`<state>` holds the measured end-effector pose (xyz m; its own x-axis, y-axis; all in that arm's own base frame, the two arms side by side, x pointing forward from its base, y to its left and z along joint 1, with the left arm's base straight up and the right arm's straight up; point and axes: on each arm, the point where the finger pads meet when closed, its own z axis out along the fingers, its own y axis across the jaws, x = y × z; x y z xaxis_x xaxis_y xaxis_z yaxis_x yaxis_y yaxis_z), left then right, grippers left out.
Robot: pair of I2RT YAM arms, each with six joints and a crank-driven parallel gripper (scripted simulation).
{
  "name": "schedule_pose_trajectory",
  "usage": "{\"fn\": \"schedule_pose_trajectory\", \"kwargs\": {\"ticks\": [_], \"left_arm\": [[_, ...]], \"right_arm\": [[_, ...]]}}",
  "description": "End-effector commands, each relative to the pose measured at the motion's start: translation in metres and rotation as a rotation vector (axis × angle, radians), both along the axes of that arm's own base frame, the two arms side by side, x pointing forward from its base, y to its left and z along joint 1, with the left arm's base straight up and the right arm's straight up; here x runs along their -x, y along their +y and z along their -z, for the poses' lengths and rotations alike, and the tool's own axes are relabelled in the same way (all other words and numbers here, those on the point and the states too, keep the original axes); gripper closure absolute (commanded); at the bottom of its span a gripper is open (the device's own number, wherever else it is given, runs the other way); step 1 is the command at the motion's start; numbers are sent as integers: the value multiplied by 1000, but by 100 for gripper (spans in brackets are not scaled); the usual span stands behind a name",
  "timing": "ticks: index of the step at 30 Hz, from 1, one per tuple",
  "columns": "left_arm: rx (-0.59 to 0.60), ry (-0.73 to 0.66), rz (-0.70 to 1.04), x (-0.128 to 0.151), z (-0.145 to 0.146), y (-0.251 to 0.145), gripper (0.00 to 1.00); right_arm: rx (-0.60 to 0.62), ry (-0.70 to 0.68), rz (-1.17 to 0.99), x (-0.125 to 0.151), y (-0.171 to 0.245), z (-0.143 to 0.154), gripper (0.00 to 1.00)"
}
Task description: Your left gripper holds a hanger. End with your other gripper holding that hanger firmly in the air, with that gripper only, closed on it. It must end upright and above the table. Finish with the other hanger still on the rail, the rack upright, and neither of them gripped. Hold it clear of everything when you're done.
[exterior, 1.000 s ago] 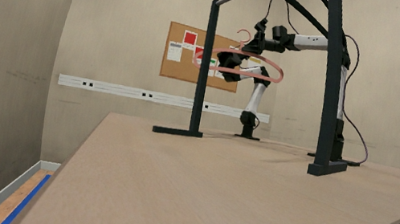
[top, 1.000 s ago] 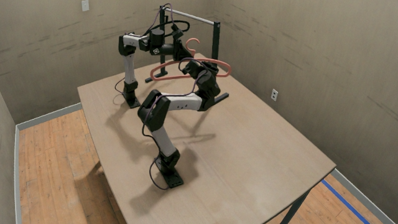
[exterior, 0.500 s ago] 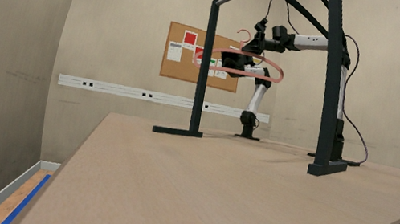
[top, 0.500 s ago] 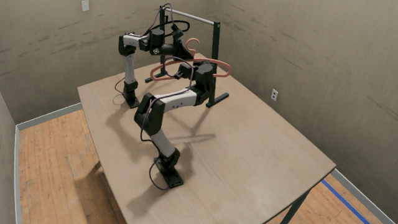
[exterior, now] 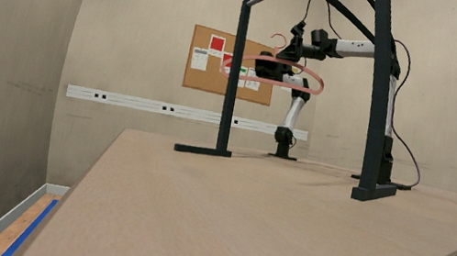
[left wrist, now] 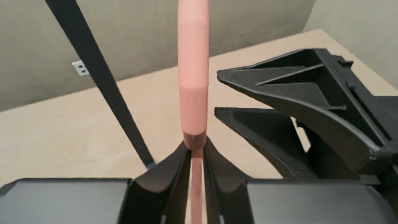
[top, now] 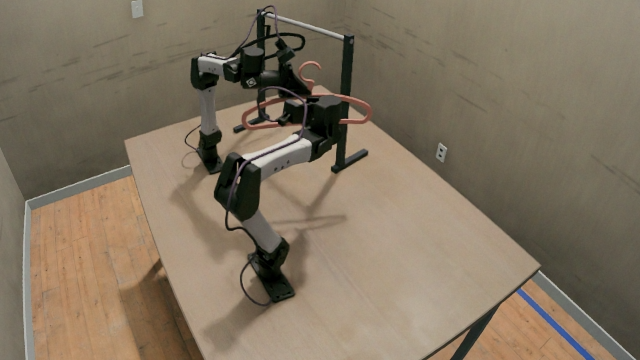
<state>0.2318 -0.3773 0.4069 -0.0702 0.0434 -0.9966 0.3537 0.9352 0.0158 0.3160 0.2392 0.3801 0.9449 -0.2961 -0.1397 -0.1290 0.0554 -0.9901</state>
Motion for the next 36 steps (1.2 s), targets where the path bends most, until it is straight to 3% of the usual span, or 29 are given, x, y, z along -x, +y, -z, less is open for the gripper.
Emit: {"fn": "schedule_pose_trajectory", "kwargs": {"ticks": [1,12,32,34,36], "left_arm": [[30,-7,-1,0,-9,2,98],[30,-7,-1,0,-9,2,98],[30,-7,-1,0,-9,2,98],[30,-7,-1,0,-9,2,98],[30,-7,-1,0,-9,2,98]], "right_arm": [[-5,-43,8,5,-1,-19,51],[3,-29,17,-4,22,-20,51],[0,-28,13,-4,24,-19,51],[0,-28,13,-4,24,-19,69],[0,-28,13,-4,24,-19,71]]}}
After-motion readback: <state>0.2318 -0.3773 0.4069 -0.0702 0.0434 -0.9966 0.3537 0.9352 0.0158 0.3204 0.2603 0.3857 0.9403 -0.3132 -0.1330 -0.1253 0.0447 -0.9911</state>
